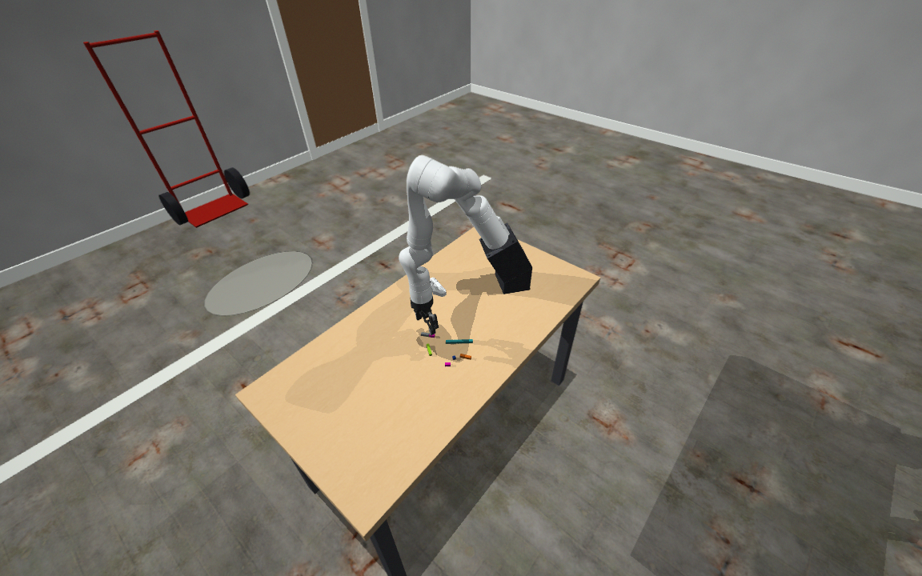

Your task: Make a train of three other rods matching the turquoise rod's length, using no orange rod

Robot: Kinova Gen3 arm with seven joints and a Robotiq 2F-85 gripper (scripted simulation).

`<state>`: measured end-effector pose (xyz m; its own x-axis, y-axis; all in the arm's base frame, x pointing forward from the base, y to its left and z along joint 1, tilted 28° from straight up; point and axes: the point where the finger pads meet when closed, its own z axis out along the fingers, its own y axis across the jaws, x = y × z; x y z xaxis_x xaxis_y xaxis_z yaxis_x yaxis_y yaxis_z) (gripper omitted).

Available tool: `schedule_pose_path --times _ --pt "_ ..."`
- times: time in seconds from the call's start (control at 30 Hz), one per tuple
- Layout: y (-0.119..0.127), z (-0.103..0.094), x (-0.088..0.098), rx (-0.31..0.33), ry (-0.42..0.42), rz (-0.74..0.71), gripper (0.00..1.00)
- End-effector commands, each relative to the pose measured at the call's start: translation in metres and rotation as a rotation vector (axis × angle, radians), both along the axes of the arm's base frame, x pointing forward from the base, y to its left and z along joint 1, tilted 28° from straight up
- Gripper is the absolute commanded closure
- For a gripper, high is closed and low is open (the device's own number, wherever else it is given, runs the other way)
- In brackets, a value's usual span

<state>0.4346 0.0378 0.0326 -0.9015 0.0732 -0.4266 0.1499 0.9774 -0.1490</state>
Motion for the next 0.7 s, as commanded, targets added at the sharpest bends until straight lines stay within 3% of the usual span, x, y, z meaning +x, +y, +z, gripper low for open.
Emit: schedule_pose_path --times 0.0,0.33,0.4,0.67 --pt "0.006 -0.004 0.003 -0.051 0.019 0.115 0.00" --pt "0.020 -0.009 0.012 -0.282 0.135 0.598 0.00" --pt "0.020 -0.009 0.012 -0.282 0.135 0.598 0.00" --pt "0.026 -0.009 0.017 -0.432 0.212 0.889 0.00"
